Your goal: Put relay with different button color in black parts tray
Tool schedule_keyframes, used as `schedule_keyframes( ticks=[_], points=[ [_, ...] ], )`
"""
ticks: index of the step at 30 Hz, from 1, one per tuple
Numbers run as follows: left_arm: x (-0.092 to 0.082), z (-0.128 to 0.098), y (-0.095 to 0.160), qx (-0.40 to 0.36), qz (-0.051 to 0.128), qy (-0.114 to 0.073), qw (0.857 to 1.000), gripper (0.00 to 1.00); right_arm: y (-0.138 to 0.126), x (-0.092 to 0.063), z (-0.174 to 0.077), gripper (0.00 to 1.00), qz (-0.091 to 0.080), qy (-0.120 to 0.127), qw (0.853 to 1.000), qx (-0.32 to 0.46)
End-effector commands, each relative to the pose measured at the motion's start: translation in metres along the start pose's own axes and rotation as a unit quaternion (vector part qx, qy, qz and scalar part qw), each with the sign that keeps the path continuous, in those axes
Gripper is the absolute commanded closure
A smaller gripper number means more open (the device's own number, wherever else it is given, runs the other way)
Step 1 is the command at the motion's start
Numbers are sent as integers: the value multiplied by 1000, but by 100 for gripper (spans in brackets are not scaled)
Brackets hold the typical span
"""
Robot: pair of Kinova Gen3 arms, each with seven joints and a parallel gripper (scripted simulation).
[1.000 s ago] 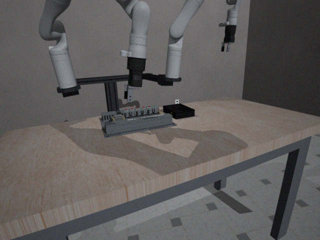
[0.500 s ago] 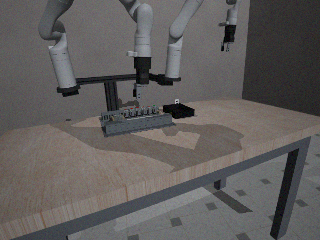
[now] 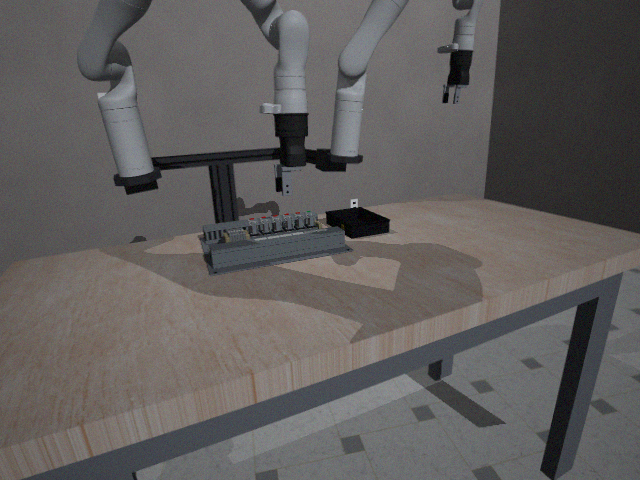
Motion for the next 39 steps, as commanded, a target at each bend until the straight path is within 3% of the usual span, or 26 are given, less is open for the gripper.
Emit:
schedule_keyframes(
  ticks=[1, 39],
  points=[
    [-1, 0, 0, 0, 0, -1, 1000, 0, 1, -1, 4, 2, -2, -3, 1000, 0],
    [-1, 0, 0, 0, 0, -1, 1000, 0, 5, -1, 12, 2, -6, -9, 1000, 2]
  ],
)
Point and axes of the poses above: on each arm, the point where the finger pads meet when closed, its own x axis out along the fingers, its own y axis across the jaws, z = x × y, the point moved 2 cm from there along -x, back along the fingers, and after that the axes turned 15 degrees about -x, right-handed, at the moved point
